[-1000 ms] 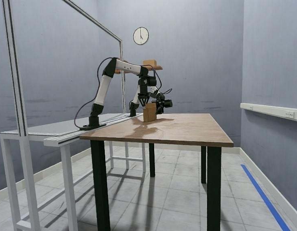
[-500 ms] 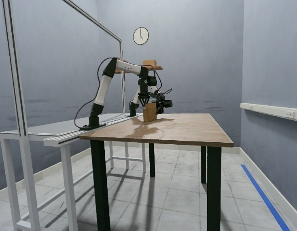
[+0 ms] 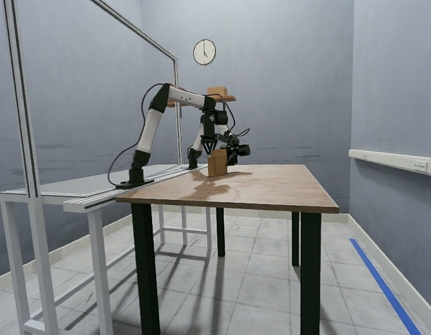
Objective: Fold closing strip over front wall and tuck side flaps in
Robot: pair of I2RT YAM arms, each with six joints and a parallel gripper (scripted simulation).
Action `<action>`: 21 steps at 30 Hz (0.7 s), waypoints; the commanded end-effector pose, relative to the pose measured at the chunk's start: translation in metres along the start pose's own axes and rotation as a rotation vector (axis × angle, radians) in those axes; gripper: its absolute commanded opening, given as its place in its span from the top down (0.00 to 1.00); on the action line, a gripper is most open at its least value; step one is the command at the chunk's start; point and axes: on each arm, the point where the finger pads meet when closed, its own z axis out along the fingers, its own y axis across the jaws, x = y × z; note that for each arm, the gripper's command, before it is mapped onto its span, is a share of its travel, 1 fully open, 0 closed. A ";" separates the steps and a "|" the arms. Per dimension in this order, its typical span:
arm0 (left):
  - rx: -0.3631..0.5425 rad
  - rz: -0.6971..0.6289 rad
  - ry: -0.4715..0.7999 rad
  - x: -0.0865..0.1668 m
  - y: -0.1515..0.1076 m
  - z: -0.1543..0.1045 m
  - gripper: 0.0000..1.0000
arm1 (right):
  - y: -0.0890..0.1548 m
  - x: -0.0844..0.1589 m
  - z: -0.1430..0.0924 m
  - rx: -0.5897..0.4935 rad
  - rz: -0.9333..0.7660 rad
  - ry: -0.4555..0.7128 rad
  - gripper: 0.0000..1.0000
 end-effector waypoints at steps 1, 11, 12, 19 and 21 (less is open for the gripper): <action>-0.007 0.022 -0.002 -0.008 0.003 -0.001 0.55 | -0.001 -0.005 0.000 0.008 0.001 0.003 0.46; -0.007 0.022 -0.002 -0.008 0.003 -0.001 0.55 | -0.002 -0.006 0.001 0.010 0.001 0.006 0.46; -0.007 0.022 -0.002 -0.008 0.003 -0.001 0.55 | -0.001 -0.007 0.000 0.006 0.001 0.001 0.46; -0.007 0.022 -0.002 -0.008 0.003 -0.001 0.55 | -0.002 -0.007 0.002 0.011 0.001 0.007 0.46; -0.007 0.022 -0.002 -0.008 0.003 -0.001 0.55 | -0.001 -0.008 0.000 0.006 0.001 0.002 0.46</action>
